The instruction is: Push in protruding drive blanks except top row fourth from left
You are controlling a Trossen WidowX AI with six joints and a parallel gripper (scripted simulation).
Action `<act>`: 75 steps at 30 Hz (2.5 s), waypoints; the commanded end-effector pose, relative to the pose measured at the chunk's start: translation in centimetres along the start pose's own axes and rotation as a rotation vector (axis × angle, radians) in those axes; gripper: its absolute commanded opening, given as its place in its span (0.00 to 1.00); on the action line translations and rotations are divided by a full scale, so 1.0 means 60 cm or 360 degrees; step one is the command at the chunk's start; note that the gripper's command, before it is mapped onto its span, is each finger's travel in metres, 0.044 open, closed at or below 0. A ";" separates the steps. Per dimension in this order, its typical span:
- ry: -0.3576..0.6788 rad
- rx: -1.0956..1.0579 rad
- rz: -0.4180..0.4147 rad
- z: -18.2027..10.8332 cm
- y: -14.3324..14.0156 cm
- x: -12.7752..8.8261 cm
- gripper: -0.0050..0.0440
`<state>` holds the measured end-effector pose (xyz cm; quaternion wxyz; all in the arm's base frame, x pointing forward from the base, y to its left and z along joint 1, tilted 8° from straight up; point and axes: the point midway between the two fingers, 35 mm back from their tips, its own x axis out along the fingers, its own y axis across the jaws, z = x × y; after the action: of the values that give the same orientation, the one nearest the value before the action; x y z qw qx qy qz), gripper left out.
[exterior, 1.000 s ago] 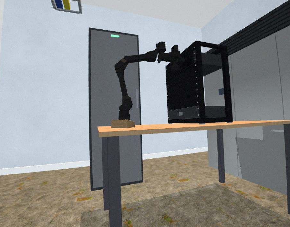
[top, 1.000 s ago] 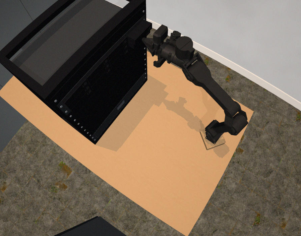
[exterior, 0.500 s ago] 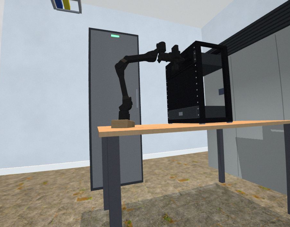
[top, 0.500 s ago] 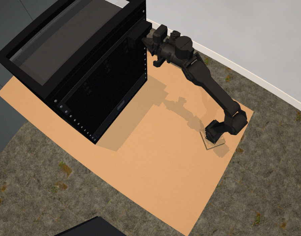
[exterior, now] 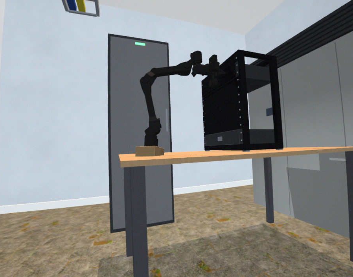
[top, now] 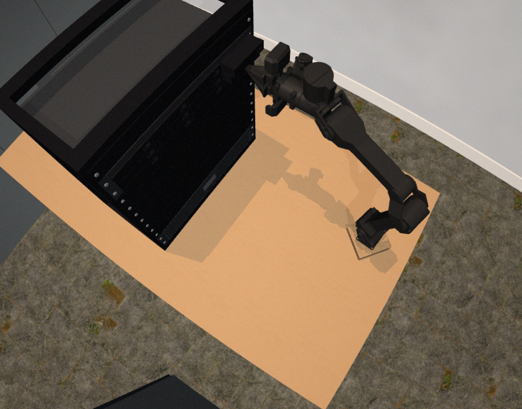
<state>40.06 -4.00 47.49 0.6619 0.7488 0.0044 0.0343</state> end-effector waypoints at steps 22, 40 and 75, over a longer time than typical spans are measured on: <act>-0.0002 -0.0017 0.0064 -0.005 0.031 0.009 0.10; -0.0002 -0.0017 0.0064 -0.005 0.031 0.009 0.10; -0.0002 -0.0017 0.0064 -0.006 0.036 0.014 0.10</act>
<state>41.46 -3.93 47.66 0.6608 0.7499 0.0089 0.0299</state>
